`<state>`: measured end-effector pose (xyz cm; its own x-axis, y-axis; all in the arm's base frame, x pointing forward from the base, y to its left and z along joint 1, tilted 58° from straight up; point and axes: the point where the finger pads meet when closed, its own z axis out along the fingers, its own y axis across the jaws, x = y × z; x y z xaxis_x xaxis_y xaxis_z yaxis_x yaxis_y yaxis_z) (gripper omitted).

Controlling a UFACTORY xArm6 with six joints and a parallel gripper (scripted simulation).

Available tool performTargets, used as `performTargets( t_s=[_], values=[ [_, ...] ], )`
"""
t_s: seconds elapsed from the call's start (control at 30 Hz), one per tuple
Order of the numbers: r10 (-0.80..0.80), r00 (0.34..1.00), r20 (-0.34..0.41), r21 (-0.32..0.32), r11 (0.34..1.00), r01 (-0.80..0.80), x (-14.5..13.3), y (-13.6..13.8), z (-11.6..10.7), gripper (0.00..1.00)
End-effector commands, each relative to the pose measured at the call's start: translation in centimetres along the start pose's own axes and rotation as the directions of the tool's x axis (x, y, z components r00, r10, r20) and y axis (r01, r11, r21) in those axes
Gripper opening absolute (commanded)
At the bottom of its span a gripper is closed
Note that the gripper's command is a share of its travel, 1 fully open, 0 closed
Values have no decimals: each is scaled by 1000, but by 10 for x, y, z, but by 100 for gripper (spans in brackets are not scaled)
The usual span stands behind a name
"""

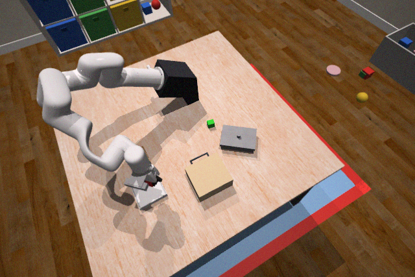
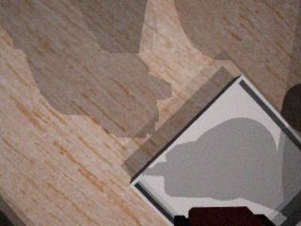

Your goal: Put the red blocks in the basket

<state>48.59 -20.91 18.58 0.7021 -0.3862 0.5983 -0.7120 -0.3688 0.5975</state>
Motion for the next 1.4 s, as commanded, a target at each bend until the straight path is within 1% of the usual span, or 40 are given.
performTargets(
  t_s=[0.0, 0.4, 0.47, 0.97, 1.03, 1.37],
  values=[
    [1, 1000, -3, 3, 1000, -1, 1, -1, 6, 0],
    [1, 1000, -3, 3, 1000, -1, 1, -1, 30, 0],
    [1, 1000, -3, 3, 1000, -1, 1, -1, 30, 0],
    [1, 1000, -3, 3, 1000, -1, 2, -1, 66, 0],
    [1, 1000, -3, 3, 1000, -1, 2, -1, 66, 0],
    [1, 1000, -3, 3, 1000, -1, 2, -1, 89, 0]
  ],
)
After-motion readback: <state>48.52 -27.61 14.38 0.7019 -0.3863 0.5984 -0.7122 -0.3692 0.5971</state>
